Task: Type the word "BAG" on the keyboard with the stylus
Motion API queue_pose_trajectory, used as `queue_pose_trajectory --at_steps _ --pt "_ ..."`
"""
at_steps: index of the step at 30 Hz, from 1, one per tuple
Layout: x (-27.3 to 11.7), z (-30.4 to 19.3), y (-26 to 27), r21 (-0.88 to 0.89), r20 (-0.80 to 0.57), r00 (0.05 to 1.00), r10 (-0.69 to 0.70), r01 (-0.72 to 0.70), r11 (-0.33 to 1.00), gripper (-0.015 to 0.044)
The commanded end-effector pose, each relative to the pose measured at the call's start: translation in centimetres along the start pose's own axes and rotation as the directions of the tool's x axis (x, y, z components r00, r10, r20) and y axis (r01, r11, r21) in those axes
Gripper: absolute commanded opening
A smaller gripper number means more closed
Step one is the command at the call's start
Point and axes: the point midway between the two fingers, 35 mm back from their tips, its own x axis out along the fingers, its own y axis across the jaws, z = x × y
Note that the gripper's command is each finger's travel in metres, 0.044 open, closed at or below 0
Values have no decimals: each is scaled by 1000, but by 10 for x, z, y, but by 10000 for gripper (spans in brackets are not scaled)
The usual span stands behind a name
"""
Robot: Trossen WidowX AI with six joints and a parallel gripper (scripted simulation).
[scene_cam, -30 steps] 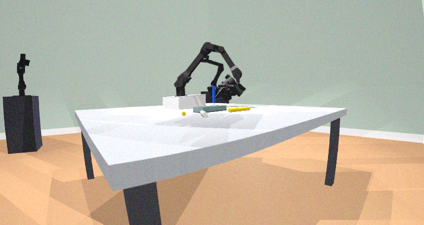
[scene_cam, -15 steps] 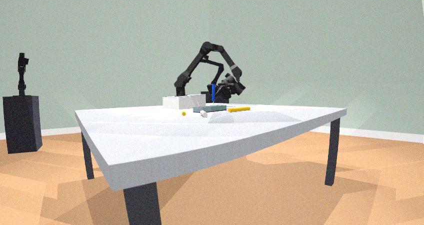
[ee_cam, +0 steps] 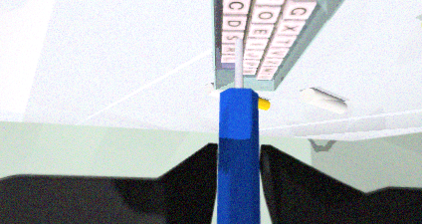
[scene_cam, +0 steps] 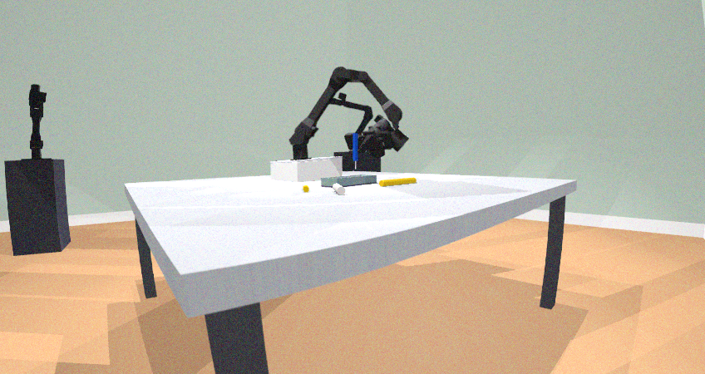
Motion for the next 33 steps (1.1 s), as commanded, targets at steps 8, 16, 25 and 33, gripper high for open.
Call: queue_pose_trajectory --at_steps 8,16,25,33 --pt "16 -17 -37 9 -2 1000 -1 1 1000 0" --pt "26 -1 -36 9 -2 1000 -1 1 1000 0" --pt "27 0 -36 9 -2 1000 -1 1 1000 0" --pt "27 0 -36 9 -2 1000 -1 1 1000 0"
